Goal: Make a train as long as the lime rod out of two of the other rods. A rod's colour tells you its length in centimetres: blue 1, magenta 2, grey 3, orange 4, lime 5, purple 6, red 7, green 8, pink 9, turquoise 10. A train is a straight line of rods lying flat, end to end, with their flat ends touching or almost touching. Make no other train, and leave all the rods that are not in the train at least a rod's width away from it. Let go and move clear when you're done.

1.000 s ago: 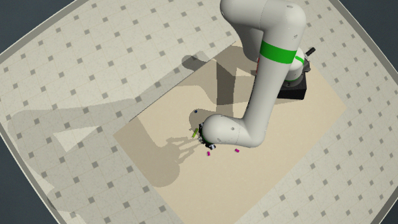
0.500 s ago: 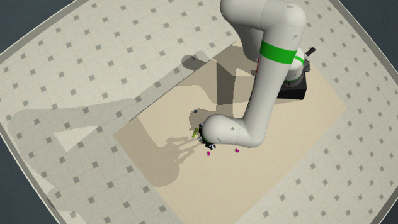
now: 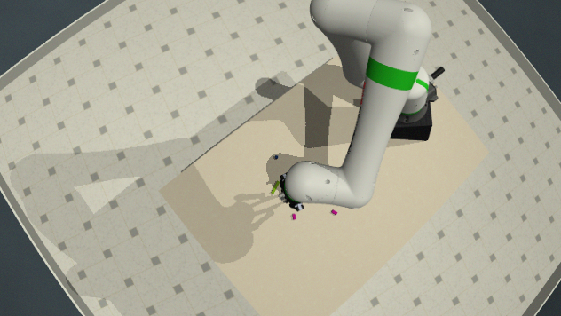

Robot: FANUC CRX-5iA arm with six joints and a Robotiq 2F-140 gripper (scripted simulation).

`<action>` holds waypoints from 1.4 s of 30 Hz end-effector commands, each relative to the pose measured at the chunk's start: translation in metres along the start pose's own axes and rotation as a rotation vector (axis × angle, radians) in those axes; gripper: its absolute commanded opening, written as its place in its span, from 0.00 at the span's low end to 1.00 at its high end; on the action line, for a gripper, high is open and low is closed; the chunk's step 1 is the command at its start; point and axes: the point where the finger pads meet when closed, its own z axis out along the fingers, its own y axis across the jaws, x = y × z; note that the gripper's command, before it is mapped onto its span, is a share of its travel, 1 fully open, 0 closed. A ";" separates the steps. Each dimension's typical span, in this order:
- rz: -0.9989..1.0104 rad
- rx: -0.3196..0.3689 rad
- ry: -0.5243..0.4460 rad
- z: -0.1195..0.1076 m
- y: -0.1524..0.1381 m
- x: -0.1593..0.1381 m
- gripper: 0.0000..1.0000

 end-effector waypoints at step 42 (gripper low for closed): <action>0.000 0.000 0.000 0.016 0.000 0.000 0.15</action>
